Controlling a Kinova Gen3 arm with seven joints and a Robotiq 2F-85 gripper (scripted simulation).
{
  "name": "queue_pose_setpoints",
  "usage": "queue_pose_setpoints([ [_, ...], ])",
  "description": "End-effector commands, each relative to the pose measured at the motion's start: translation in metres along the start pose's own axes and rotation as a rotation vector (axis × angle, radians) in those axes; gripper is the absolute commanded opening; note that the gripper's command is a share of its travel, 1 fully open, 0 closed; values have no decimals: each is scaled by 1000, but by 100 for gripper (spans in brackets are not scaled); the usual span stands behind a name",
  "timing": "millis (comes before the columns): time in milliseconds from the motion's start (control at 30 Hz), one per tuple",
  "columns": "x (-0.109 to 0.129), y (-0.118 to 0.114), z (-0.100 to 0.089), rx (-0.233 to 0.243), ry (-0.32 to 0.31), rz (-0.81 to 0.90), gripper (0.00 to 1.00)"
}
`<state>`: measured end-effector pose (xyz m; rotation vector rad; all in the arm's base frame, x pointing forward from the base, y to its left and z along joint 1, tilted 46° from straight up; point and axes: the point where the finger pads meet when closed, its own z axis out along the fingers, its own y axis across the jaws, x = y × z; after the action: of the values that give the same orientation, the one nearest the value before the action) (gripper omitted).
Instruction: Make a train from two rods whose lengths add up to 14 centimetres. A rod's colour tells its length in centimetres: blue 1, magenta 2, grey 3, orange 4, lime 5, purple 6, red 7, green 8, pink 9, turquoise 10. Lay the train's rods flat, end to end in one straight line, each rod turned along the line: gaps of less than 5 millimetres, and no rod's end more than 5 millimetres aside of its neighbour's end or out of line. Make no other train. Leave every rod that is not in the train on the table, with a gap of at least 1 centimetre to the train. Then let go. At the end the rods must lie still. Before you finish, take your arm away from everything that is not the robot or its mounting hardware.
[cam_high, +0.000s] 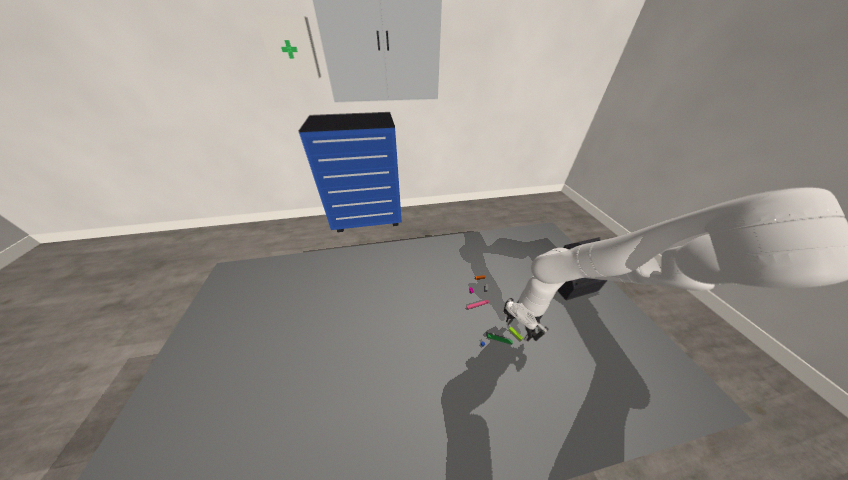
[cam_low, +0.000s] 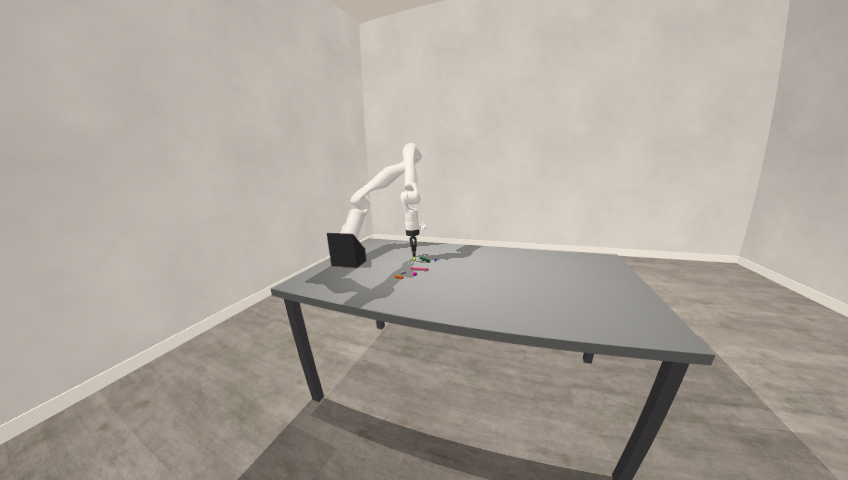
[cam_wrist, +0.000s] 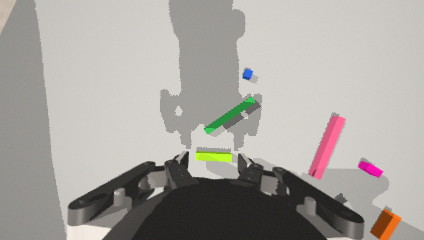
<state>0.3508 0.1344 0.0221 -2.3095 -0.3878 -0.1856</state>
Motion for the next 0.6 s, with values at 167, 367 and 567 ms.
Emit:
queue_pose_setpoints([
  [167, -2, -1, 2, 1, -3, -2, 70],
  [367, -3, 0, 2, 1, -3, -2, 70],
  [567, -3, 0, 2, 1, -2, -2, 70],
])
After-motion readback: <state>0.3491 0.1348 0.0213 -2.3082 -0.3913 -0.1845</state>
